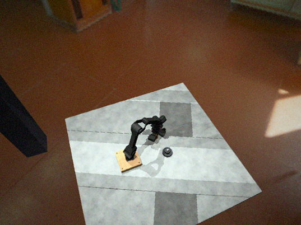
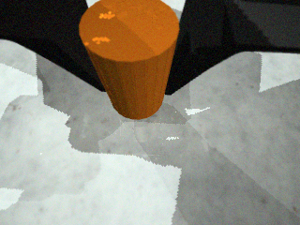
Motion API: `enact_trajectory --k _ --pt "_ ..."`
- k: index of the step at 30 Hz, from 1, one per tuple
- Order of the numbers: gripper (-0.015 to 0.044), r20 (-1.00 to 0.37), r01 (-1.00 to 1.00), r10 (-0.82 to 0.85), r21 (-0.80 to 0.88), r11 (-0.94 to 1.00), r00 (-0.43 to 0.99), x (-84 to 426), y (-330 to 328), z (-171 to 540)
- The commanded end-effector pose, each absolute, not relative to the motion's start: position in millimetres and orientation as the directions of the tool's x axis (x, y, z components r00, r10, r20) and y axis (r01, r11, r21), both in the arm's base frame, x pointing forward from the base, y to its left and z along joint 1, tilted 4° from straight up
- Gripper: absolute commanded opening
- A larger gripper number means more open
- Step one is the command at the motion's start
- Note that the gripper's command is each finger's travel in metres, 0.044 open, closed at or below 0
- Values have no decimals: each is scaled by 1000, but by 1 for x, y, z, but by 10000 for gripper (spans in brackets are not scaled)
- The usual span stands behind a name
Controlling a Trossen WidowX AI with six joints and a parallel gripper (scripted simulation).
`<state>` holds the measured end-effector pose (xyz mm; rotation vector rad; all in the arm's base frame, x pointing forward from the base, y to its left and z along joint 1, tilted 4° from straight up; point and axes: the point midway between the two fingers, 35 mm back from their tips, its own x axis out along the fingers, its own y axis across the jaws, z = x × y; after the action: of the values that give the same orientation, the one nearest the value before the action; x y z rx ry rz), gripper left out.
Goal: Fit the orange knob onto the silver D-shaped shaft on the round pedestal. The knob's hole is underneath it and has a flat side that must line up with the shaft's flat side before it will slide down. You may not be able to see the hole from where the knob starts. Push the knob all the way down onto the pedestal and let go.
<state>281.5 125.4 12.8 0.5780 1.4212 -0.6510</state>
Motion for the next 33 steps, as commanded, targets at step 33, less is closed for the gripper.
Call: enact_trajectory --k 33 --pt "0 -997 713 -61 -7 701 50 286 138 128"
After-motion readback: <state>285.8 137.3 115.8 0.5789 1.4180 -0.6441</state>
